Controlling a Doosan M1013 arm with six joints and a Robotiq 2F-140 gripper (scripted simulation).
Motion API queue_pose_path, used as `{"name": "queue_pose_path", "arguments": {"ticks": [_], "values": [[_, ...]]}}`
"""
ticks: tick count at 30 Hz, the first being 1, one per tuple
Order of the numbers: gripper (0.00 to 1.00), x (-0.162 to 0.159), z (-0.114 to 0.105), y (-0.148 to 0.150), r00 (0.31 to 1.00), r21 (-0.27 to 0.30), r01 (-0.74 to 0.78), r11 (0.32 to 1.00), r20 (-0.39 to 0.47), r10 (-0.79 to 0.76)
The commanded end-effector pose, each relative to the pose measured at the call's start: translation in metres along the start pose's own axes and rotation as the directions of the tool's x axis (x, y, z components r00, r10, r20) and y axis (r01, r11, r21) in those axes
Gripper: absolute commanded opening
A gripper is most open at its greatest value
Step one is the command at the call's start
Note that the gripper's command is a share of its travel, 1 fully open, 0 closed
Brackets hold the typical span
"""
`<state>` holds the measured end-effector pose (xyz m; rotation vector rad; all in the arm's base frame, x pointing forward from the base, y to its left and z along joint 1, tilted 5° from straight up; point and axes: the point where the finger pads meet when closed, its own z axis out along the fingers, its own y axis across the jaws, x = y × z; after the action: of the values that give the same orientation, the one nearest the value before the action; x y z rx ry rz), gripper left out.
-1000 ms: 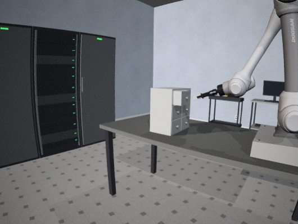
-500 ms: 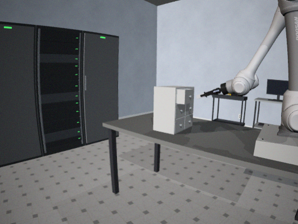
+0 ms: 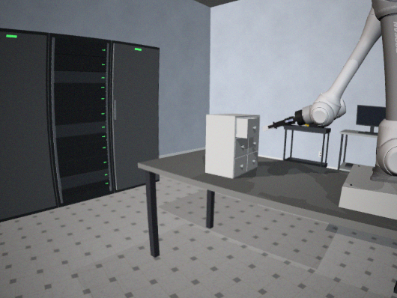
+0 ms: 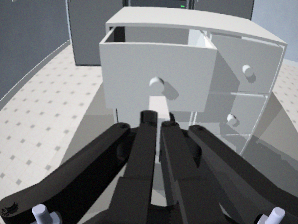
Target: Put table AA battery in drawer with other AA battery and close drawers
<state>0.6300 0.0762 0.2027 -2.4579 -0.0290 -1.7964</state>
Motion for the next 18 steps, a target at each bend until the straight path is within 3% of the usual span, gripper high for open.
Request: {"name": "queue_pose_path", "arguments": {"ticks": [1,18], "values": [[0.0,0.0001,0.0001,0.0,1.0,0.0,0.0,1.0,0.0,0.0],[0.0,0.0021,0.0058,0.0,1.0,0.0,0.0,1.0,0.0,0.0]]}}
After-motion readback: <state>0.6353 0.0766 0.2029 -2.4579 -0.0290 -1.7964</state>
